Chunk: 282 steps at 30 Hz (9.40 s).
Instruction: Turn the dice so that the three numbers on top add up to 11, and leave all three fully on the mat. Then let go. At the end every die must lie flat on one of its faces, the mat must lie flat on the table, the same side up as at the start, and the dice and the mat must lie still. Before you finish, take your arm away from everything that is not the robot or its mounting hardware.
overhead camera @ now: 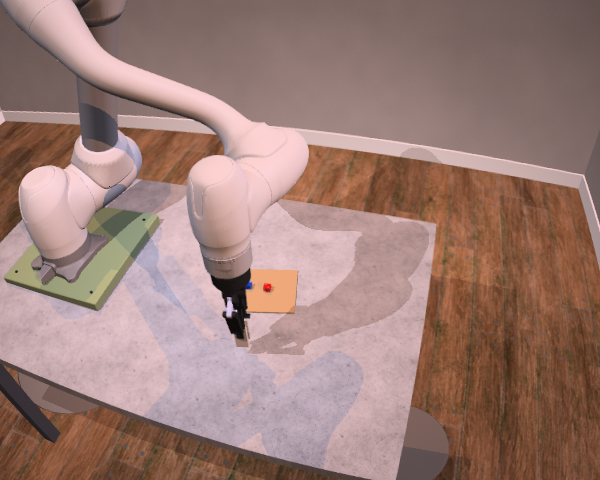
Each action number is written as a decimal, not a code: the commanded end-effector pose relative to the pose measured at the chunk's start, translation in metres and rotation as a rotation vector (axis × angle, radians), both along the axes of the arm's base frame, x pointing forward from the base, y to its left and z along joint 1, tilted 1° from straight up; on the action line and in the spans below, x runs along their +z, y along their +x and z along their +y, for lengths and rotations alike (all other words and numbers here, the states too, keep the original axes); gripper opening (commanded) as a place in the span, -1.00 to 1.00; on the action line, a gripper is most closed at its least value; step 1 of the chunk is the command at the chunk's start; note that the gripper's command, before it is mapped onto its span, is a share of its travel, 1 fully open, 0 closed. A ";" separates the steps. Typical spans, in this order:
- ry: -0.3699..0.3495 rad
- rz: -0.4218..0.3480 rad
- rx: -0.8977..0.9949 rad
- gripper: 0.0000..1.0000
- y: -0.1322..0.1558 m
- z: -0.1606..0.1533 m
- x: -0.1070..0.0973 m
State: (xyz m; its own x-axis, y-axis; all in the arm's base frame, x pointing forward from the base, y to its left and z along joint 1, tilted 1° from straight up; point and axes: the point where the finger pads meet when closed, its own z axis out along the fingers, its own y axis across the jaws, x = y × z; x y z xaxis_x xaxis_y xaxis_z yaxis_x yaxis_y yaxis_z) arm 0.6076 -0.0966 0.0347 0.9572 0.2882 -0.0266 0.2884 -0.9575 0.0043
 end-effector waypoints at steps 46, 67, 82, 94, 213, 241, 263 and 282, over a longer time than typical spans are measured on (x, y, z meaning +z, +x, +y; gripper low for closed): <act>-0.002 -0.003 -0.142 -0.87 0.023 0.191 0.065; -0.002 -0.003 -0.142 -0.87 0.022 0.191 0.004; -0.002 -0.003 -0.142 -0.87 0.022 0.190 -0.031; -0.002 -0.003 -0.142 -0.87 0.022 0.190 -0.031; -0.002 -0.003 -0.142 -0.87 0.025 0.194 -0.031; -0.002 -0.003 -0.142 -0.87 0.025 0.194 -0.032; -0.002 -0.003 -0.142 -0.87 0.025 0.194 -0.033; -0.002 -0.003 -0.142 -0.87 0.025 0.194 -0.033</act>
